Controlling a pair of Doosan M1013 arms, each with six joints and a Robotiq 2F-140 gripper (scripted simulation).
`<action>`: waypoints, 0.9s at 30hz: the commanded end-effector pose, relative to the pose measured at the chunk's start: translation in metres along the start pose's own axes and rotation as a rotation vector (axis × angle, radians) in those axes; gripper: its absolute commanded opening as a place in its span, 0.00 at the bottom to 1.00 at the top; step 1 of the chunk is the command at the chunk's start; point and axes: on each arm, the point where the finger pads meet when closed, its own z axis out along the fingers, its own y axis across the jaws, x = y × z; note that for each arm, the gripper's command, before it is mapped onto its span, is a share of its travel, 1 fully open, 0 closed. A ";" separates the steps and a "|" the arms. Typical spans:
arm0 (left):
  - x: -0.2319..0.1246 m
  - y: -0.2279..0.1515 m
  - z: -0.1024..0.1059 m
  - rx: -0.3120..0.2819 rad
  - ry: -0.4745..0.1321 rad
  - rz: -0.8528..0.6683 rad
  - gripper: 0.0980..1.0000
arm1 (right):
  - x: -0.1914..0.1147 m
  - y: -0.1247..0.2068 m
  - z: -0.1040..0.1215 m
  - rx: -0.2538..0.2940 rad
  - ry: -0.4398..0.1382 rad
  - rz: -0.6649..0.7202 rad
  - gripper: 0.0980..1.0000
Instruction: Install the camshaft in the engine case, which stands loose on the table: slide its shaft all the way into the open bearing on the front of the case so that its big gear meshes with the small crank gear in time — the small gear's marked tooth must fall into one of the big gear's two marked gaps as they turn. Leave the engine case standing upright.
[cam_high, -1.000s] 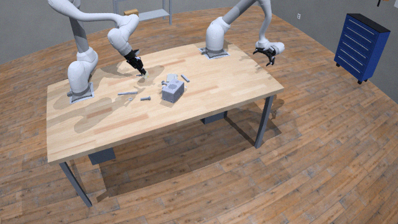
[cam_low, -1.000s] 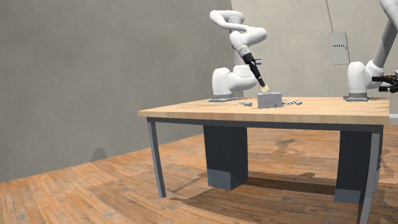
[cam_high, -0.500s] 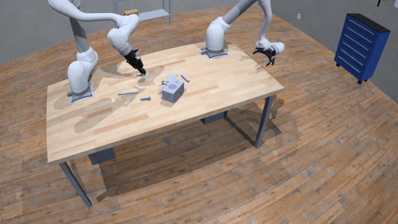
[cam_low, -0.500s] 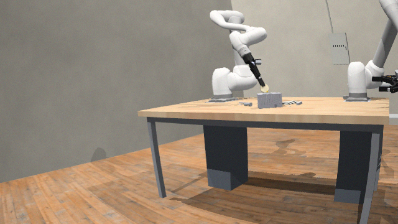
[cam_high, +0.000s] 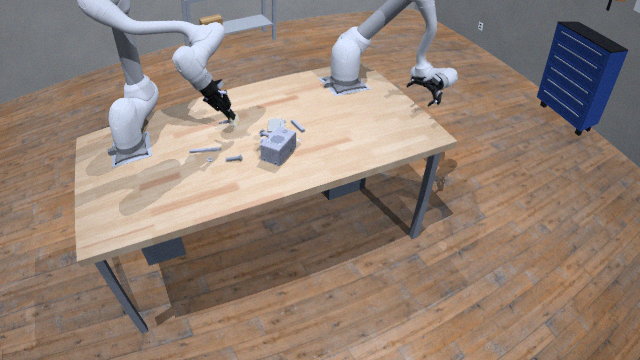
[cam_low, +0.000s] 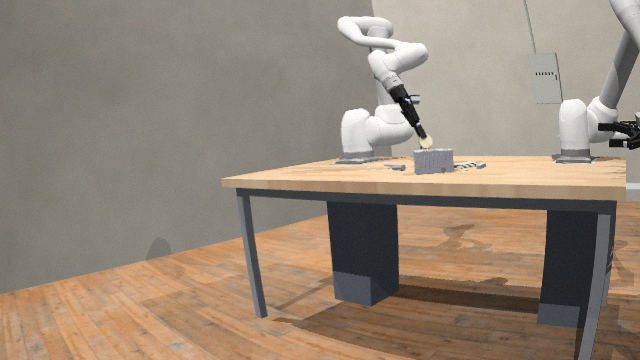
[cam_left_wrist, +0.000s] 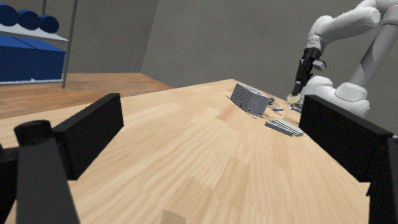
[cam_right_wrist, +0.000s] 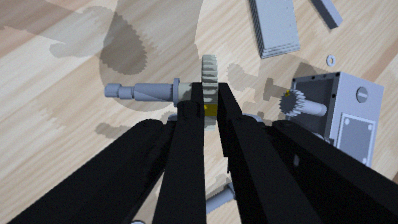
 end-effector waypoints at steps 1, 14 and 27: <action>0.001 0.000 0.000 0.000 0.000 0.001 1.00 | 0.000 0.002 -0.001 -0.001 0.008 -0.032 0.05; 0.001 0.000 0.000 0.000 0.000 0.001 1.00 | -0.003 0.008 -0.002 -0.001 0.042 -0.269 0.05; 0.001 0.000 0.000 0.000 0.000 0.001 1.00 | -0.007 0.015 -0.003 0.000 0.082 -0.549 0.05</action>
